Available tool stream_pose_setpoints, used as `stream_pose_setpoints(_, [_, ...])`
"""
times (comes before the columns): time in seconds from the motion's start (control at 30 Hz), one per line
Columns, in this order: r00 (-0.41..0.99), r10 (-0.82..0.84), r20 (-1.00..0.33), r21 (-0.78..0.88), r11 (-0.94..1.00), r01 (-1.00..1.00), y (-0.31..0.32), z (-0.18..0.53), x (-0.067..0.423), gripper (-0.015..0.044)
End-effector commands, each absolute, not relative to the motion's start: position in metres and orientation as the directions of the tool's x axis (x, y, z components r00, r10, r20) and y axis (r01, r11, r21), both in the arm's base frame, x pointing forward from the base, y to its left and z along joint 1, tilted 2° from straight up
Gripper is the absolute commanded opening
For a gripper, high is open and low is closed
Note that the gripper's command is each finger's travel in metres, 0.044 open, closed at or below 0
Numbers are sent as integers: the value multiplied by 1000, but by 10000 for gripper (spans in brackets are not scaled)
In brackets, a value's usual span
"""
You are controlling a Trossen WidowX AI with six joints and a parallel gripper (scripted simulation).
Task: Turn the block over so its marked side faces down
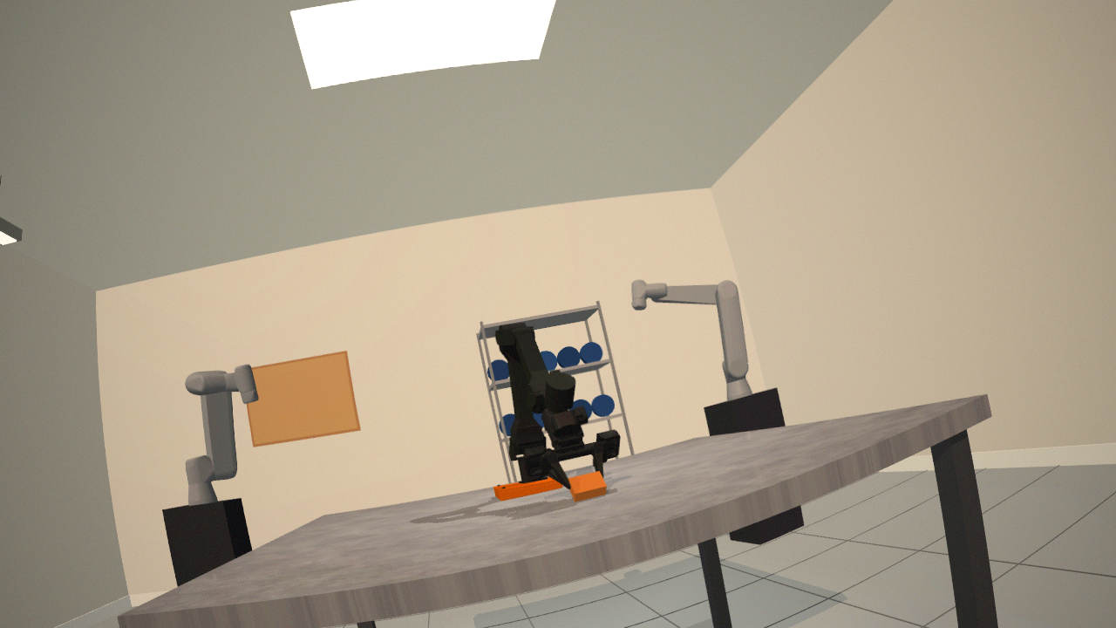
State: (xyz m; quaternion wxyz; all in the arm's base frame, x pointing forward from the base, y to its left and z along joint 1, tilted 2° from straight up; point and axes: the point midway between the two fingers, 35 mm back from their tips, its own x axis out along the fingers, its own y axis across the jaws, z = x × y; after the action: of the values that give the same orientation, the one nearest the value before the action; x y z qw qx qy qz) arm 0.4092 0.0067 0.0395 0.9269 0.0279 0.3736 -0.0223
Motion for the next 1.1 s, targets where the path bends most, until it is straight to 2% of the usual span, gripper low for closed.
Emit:
stream_pose_setpoints(0.0, [750,-29,-661,30,997,65,6,28,409,0])
stream_pose_setpoints(0.8, [930,-50,-365,37,997,69,7,20,389,0])
stream_pose_setpoints(1.07, [941,-53,-333,37,997,69,7,24,388,0])
